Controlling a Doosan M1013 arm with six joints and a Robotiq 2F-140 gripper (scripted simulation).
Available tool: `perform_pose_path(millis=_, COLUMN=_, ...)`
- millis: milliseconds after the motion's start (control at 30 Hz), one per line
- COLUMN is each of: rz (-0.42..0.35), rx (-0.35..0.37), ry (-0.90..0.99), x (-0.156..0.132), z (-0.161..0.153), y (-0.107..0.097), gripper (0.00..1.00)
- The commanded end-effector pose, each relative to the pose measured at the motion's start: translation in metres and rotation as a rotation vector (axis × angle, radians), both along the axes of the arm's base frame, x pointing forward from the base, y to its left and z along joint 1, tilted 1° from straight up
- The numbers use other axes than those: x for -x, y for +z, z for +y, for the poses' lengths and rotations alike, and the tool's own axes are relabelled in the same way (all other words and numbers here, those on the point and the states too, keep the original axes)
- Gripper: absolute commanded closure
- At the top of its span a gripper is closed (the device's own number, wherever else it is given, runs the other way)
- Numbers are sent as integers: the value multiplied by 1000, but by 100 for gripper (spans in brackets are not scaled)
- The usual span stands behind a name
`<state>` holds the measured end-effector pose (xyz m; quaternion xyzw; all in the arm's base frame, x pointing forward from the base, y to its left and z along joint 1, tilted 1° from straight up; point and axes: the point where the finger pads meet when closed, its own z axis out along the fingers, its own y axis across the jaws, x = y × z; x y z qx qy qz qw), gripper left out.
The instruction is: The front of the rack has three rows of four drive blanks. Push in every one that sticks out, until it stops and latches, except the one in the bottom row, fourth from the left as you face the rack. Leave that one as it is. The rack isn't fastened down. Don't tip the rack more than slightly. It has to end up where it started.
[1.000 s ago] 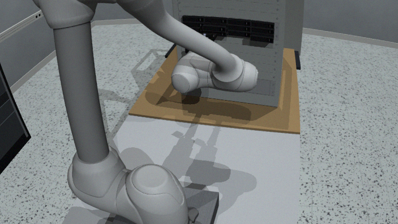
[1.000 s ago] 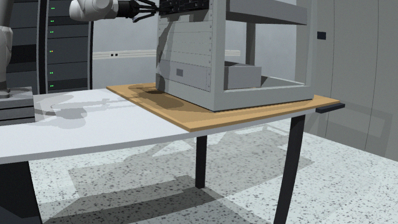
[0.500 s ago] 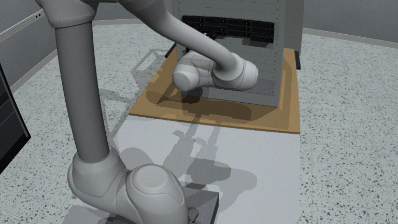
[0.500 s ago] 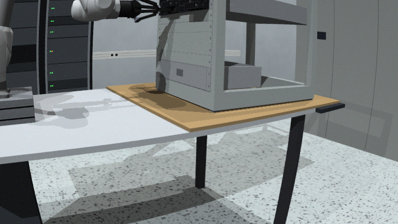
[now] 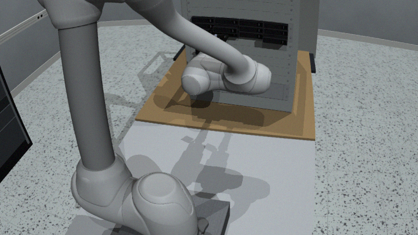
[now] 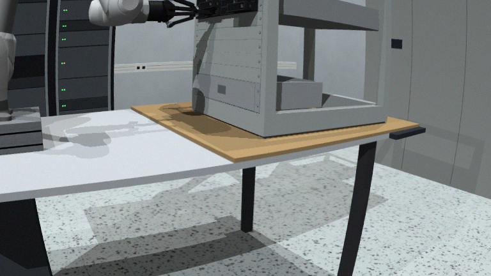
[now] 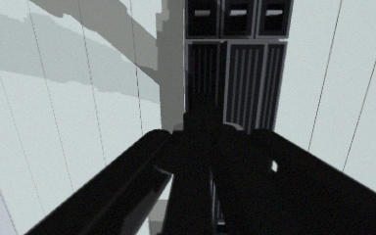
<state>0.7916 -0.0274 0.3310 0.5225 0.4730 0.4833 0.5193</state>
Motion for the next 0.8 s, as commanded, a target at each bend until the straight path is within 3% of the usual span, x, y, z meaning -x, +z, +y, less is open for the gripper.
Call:
perform_pose_path(millis=0, rz=-1, rx=0, ry=0, x=-2, z=0, y=1, gripper=90)
perform_pose_path(millis=767, rz=-1, rx=0, ry=0, x=-5, z=0, y=1, gripper=90)
